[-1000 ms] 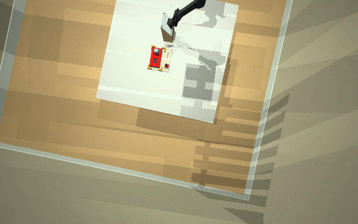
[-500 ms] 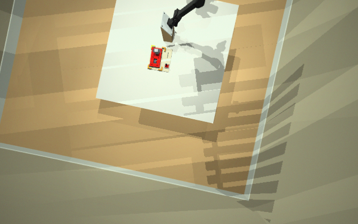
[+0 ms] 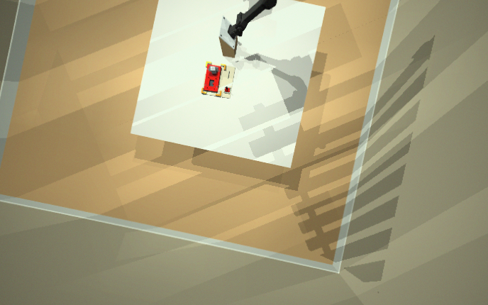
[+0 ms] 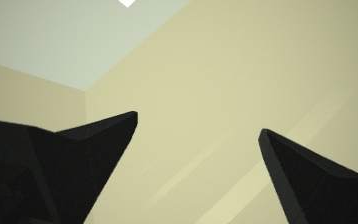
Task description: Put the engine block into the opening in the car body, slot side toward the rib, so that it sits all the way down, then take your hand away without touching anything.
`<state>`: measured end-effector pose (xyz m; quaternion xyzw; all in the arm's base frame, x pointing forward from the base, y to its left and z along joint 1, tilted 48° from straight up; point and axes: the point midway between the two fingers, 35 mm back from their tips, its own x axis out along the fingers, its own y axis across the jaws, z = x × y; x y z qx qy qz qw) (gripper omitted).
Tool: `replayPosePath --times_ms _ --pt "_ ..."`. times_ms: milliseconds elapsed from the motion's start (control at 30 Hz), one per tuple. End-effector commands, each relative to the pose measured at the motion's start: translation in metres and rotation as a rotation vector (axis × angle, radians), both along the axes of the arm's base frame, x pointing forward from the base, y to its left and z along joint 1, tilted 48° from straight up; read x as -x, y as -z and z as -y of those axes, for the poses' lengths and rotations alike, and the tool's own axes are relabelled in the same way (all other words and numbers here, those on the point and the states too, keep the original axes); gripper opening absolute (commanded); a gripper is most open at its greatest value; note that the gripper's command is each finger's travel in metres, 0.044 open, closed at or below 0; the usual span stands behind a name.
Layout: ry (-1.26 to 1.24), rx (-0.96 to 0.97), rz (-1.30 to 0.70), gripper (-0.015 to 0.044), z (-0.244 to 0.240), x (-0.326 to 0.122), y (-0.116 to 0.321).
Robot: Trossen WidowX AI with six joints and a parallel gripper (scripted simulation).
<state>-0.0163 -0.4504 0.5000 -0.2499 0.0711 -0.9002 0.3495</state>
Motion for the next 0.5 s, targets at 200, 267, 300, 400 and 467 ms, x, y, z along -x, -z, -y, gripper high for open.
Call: replayPosePath --times_ms 200,267,300,400,467 --pt "-0.178 -0.242 -0.137 0.044 0.046 -0.062 0.062" --pt "-0.214 -0.287 -0.164 0.044 0.052 -0.074 0.073" --pt "-0.233 -0.311 -0.178 0.044 0.055 -0.081 0.08" --pt "-0.293 -0.381 -0.22 0.044 0.063 -0.1 0.099" --pt "-0.333 -0.427 -0.248 0.044 0.067 -0.113 0.113"
